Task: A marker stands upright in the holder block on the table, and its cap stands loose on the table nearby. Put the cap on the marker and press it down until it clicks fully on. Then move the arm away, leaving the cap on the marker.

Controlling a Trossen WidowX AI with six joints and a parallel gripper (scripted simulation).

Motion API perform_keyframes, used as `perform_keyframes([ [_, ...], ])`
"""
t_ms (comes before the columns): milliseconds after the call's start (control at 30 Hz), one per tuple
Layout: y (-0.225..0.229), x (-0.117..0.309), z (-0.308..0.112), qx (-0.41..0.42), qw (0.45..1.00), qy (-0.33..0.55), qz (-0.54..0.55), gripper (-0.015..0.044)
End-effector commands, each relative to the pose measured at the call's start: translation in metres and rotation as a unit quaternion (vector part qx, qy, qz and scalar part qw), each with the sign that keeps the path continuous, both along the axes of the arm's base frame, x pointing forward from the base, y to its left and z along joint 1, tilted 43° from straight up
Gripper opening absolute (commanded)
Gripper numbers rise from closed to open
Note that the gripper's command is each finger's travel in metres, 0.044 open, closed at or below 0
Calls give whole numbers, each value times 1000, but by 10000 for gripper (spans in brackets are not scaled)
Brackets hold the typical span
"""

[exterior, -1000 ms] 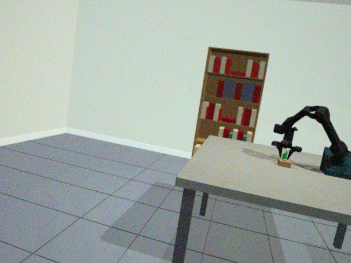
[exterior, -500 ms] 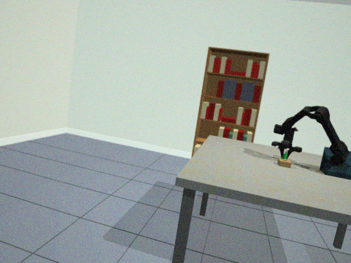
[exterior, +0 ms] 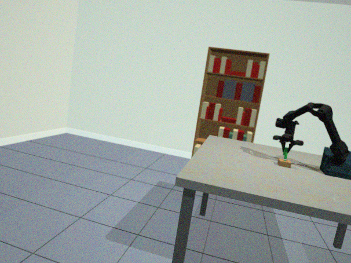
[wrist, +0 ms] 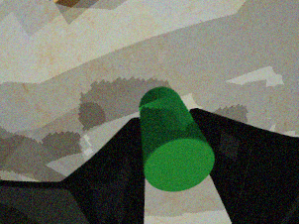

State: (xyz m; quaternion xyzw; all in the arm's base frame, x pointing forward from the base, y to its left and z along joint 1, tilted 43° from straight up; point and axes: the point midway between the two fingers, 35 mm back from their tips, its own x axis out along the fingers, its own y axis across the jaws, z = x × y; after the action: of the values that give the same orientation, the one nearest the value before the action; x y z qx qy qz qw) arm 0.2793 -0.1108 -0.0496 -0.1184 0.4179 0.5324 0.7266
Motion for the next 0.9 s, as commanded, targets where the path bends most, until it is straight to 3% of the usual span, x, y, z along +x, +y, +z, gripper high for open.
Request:
perform_keyframes([
  [0,-9,-1,11,-5,1000,-3,3,0],
  [867,28,17,105,-4,1000,-2,2,0],
])
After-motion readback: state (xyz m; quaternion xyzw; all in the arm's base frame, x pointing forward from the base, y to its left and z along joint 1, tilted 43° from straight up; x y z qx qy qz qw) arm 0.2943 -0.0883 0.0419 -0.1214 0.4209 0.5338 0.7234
